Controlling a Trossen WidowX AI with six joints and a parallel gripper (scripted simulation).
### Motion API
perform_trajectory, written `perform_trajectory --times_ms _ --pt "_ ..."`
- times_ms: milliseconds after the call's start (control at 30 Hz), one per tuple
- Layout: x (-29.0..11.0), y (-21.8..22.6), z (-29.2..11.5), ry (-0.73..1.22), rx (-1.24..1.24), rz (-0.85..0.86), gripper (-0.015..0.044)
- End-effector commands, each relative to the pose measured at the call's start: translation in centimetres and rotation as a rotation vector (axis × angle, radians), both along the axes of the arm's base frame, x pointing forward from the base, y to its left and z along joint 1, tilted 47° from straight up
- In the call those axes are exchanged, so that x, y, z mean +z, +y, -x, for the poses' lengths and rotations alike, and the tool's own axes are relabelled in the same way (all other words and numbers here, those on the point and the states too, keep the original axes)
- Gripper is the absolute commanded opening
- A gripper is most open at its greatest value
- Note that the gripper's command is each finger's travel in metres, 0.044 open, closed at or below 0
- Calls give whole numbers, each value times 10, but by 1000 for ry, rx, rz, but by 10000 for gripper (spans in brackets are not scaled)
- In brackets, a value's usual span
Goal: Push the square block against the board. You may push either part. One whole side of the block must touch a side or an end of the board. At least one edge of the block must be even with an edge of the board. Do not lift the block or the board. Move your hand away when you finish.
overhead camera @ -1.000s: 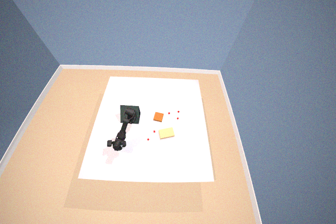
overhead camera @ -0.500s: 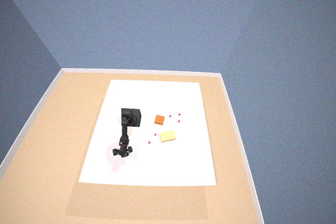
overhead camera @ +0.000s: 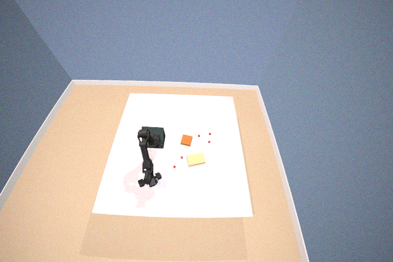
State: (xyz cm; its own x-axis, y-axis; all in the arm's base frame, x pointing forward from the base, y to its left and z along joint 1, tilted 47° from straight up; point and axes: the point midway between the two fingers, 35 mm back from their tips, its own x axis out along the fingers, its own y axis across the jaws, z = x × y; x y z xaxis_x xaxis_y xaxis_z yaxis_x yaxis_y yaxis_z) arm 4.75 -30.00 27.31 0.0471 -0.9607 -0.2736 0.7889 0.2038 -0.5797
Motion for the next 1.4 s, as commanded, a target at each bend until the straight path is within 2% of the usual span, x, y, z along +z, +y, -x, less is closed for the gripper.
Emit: perform_trajectory --times_ms 0,333,967,1367 --pt "-1 -1 -19 9 67 -19 0" --pt "11 10 -61 -67 195 -13 0" --pt "-21 38 -165 -53 475 -154 0" --pt "-56 81 -229 83 678 -286 0"
